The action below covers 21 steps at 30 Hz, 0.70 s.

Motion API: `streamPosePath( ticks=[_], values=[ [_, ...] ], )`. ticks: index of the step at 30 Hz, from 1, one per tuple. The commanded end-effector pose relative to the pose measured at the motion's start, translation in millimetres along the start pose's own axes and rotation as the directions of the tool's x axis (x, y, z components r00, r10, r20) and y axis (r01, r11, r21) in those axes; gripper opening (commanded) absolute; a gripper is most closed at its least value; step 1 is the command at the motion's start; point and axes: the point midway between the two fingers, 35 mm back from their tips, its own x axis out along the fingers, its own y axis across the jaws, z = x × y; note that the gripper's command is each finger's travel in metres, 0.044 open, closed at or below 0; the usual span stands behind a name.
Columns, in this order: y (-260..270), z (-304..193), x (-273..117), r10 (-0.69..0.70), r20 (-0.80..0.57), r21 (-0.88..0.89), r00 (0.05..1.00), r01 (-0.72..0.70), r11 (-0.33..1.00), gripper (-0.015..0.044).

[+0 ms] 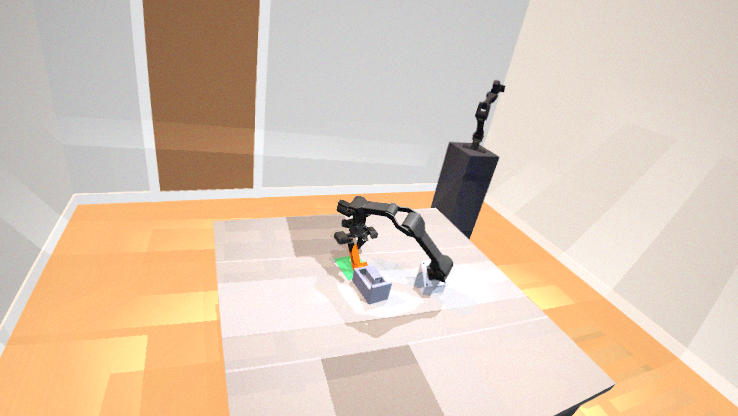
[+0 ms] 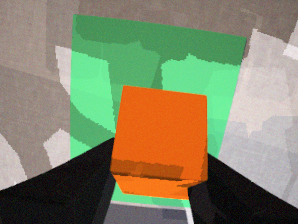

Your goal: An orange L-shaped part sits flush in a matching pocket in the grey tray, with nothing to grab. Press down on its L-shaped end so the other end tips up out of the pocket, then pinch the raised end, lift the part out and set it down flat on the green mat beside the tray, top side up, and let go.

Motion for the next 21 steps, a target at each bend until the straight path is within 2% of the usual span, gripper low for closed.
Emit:
streamPosePath(
  ticks=[1,5,9,13,21],
  values=[
    [0.0,0.0,-0.1,0.0,0.0,0.0,1.0,0.0,1.0,0.0184],
    [0.7,0.8,-6.6,0.0,0.0,0.0,1.0,0.0,1.0,0.0289],
    [2.2,2.8,-39.7,0.002,0.001,0.002,1.0,-0.002,1.0,0.0394],
    [0.0,0.7,-84.1,0.004,0.0,0.005,1.0,-0.004,1.0,0.04],
    [-0.3,2.9,-80.7,0.016,0.004,0.012,1.0,-0.016,1.0,0.04]
  ],
)
